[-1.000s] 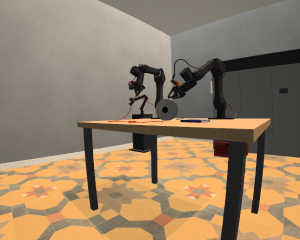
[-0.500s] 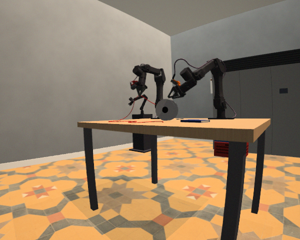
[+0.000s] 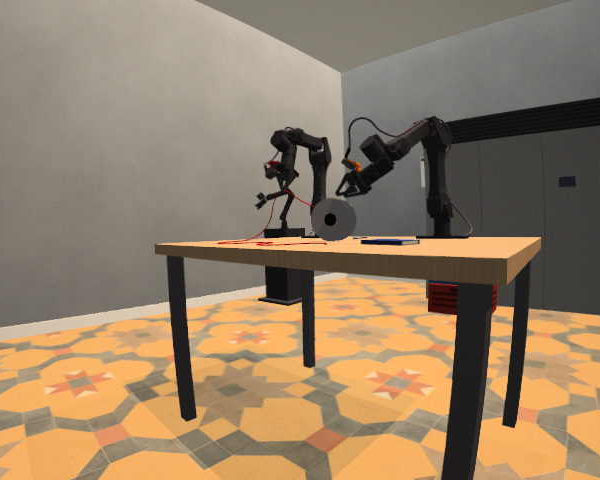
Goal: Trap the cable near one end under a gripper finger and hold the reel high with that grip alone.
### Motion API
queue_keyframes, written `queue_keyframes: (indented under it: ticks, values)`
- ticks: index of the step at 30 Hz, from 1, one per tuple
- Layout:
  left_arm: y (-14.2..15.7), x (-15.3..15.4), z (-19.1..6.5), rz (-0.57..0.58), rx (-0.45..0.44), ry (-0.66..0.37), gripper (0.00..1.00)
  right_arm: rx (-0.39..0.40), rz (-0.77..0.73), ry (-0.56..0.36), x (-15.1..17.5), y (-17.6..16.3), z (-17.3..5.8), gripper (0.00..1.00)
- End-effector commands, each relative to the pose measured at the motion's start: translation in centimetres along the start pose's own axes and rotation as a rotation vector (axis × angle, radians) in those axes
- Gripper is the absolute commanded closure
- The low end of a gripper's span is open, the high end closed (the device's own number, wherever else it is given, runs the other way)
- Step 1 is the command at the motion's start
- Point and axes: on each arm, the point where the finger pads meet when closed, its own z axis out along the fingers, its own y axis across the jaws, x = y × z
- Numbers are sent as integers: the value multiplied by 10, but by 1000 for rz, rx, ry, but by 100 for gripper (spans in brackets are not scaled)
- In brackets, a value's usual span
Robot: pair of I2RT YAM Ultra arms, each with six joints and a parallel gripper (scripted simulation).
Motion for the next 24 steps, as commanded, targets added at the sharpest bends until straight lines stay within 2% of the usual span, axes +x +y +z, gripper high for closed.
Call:
queue_keyframes:
  ticks: [1, 11, 17, 22, 24]
  values:
    - [-9, 0, -4, -8, 16, -4, 25, -20, 8, -18, 4, -1, -6, 100]
    - [-8, 6, 1, -25, 27, 7, 25, -21, 12, -19, 16, 0, -5, 100]
    - [-8, 8, 4, -31, 32, 11, 25, -15, 10, -18, 34, 7, -2, 100]
    - [-7, 9, 5, -34, 34, 13, 25, -42, 32, -23, 27, 10, -12, 100]
    - [-7, 5, 4, -24, 29, 6, 25, -24, 16, -19, 34, 9, -8, 100]
